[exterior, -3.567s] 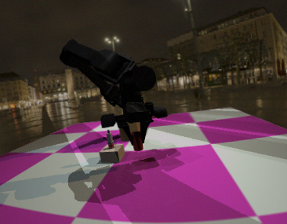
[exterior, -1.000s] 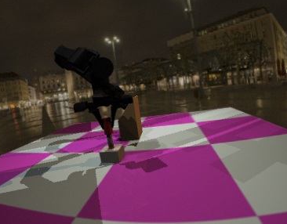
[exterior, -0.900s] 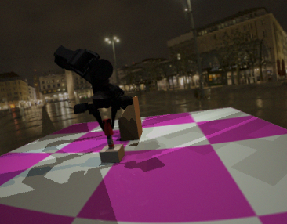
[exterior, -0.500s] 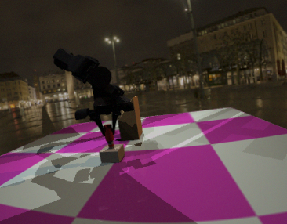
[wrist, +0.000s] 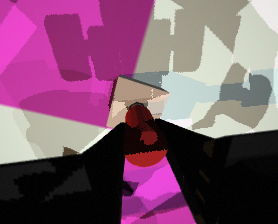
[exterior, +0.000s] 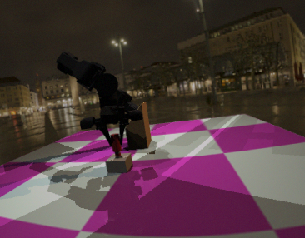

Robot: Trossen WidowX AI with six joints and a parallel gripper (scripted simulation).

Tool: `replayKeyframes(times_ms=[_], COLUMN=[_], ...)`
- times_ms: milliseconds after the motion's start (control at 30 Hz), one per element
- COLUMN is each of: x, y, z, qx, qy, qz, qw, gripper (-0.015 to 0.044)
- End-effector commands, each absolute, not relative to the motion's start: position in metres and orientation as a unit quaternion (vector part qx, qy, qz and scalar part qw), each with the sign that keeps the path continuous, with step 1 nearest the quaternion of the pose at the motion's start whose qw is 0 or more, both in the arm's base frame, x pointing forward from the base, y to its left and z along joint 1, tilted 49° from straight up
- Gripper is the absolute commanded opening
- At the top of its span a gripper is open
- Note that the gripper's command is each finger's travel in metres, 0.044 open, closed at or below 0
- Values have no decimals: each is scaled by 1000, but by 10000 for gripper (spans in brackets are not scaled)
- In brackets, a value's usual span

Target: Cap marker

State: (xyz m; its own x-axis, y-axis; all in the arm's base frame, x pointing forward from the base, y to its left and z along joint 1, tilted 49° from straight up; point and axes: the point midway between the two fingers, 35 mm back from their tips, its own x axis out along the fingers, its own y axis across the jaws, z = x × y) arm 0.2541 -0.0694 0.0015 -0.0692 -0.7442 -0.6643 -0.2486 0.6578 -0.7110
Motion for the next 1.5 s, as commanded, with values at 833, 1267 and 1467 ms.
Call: replayKeyframes(times_ms=[833, 1267, 1467], x=[259, 257, 257], y=[-13, -19, -19], z=[51, 42, 42], qx=[-354, -238, -238], qy=[700, 646, 646], qz=[-212, -342, -342], qw=[583, 640, 640], gripper=[440, 177, 20])
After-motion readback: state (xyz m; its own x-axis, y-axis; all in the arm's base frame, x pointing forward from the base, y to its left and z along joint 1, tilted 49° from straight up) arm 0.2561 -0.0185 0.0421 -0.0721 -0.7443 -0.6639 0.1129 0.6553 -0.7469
